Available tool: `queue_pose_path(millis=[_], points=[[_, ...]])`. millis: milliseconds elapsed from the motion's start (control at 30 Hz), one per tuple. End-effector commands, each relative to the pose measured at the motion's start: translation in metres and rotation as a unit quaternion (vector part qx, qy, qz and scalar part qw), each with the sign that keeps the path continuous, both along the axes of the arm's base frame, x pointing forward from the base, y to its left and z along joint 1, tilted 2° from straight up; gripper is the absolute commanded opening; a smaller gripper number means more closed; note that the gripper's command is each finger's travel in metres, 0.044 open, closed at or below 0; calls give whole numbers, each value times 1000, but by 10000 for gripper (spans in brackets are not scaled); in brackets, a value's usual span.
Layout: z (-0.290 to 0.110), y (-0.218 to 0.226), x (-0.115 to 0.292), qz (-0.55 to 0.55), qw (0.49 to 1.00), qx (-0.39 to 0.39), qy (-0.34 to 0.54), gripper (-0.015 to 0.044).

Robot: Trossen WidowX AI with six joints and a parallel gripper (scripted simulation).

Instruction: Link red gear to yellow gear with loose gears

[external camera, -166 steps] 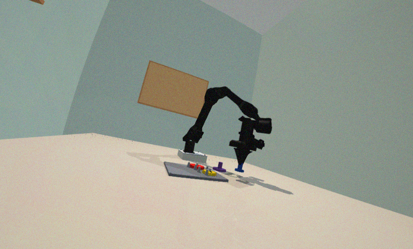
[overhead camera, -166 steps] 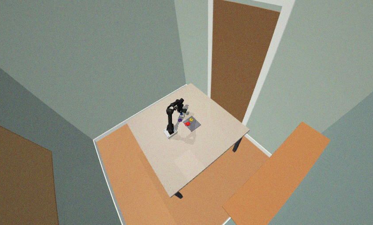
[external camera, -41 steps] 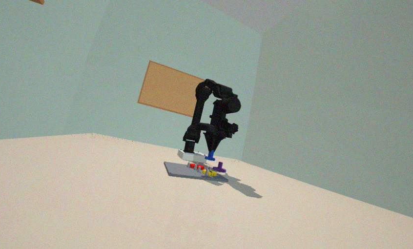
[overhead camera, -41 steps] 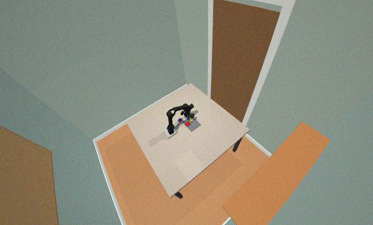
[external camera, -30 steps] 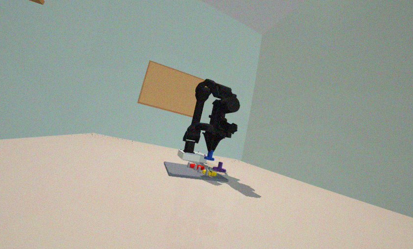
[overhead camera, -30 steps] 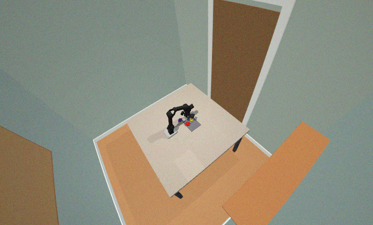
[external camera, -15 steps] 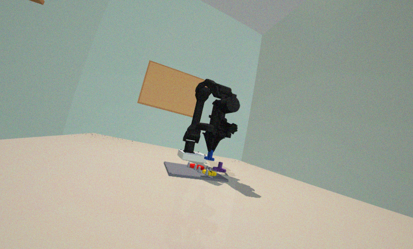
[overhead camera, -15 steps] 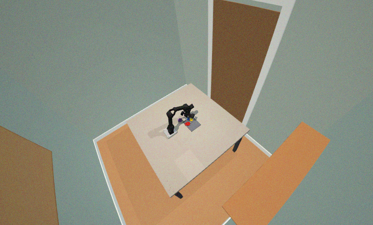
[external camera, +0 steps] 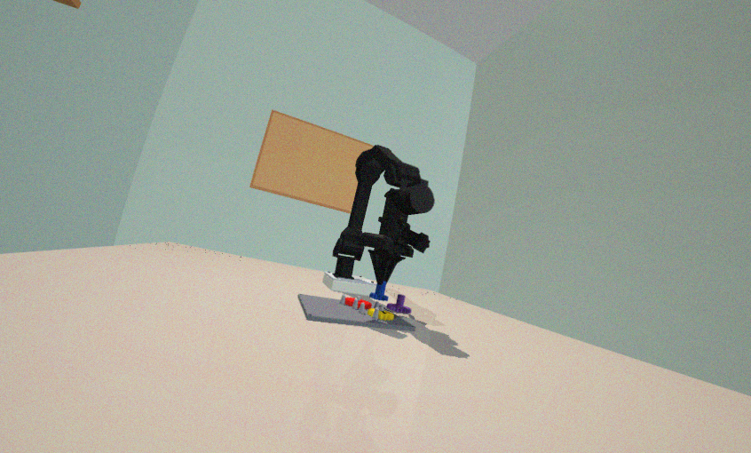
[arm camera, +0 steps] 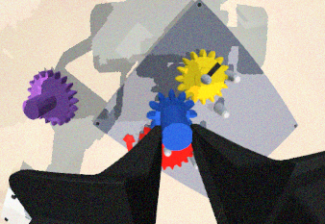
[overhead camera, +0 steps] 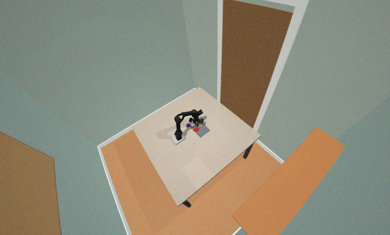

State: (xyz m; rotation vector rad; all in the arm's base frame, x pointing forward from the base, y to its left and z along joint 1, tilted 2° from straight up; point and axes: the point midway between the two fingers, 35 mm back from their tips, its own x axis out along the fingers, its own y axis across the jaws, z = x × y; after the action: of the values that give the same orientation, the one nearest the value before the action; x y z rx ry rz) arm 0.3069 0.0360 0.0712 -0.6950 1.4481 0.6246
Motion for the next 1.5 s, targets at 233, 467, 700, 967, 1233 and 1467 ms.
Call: queue_pose_path(millis=[233,467,700,967,1233,1467], points=[[-16,-1,0,-77,997,1,0,0],[-20,-1,0,-170,985,4,-3,0],[-21,-2,0,-220,975,5,-5,0],[-22,-1,1,-148,989,3,-3,0],[-23,-1,0,-36,999,-1,1,0],[-25,-2,0,23,1000,-3,3,0]])
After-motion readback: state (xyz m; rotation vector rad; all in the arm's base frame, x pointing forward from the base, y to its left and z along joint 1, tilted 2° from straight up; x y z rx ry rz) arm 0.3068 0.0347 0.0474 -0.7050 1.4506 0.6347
